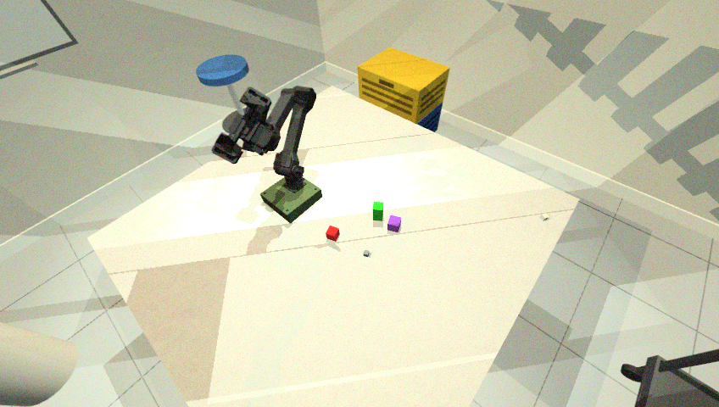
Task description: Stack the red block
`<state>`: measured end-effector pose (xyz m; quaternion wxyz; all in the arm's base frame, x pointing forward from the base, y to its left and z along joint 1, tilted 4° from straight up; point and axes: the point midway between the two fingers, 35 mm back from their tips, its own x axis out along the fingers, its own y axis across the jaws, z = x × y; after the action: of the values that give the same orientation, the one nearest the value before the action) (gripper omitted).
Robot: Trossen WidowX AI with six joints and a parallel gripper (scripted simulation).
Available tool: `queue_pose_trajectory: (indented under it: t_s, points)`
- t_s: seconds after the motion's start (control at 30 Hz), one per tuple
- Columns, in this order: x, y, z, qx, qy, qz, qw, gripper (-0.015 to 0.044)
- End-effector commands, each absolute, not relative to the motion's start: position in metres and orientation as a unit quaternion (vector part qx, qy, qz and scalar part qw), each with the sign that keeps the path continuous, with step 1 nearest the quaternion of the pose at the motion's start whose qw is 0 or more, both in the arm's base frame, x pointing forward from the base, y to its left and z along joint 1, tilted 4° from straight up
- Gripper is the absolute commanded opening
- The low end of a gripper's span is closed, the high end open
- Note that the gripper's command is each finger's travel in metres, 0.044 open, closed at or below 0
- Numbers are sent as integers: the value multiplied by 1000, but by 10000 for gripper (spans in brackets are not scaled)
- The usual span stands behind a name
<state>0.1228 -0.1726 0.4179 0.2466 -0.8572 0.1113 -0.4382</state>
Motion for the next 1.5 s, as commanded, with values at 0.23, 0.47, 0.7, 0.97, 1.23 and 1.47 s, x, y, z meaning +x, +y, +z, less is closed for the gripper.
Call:
queue_pose_trajectory:
  t_s: [0.23,0.47,0.7,0.97,1.23,1.47]
  points:
    - [169,-222,384,-788,119,-376,474,440]
    - [225,-247,328,-669,156,-281,670,440]
    - [275,-241,261,-524,226,-171,803,440]
    - [309,-201,183,-352,346,-47,868,440]
    - [309,-142,120,-203,496,53,842,440]
    - [281,-91,86,-110,638,106,755,440]
